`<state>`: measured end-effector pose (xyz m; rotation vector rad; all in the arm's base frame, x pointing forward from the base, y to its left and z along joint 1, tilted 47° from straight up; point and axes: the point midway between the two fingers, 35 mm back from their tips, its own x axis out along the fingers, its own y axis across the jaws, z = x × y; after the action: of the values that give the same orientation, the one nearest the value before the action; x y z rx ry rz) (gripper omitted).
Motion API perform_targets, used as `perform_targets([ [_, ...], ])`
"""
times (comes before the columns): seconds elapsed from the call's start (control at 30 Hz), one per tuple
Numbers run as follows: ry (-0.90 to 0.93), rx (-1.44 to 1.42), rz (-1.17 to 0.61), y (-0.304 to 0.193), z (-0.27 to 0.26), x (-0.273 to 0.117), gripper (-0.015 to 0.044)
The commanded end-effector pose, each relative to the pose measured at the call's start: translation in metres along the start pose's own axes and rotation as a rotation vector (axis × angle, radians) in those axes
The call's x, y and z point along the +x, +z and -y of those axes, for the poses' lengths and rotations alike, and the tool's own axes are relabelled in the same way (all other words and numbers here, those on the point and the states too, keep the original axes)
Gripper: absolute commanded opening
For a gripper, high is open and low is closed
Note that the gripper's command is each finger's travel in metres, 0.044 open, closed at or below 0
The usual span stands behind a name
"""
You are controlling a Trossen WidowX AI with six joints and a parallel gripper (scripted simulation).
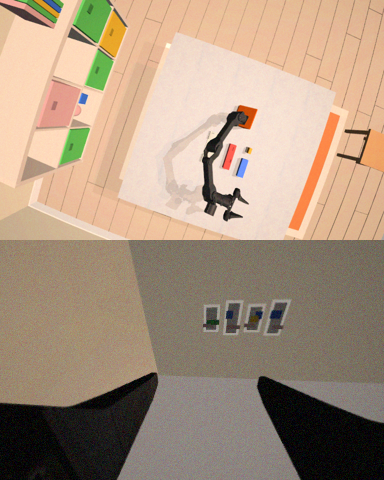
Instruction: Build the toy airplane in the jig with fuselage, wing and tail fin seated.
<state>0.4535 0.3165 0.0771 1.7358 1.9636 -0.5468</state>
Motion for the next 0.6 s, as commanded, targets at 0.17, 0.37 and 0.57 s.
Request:
perform_targets([
  [0.17,-0.056,-0.164,0.289,0.039,0.037,0.014,0.0440],
  [0.37,-0.353,-0.519,0.767,0.101,0.112,-0.004,0.0440],
  [0.57,-0.806,-0.865,1.105,0.137,0.173,-0.056,0.0440],
])
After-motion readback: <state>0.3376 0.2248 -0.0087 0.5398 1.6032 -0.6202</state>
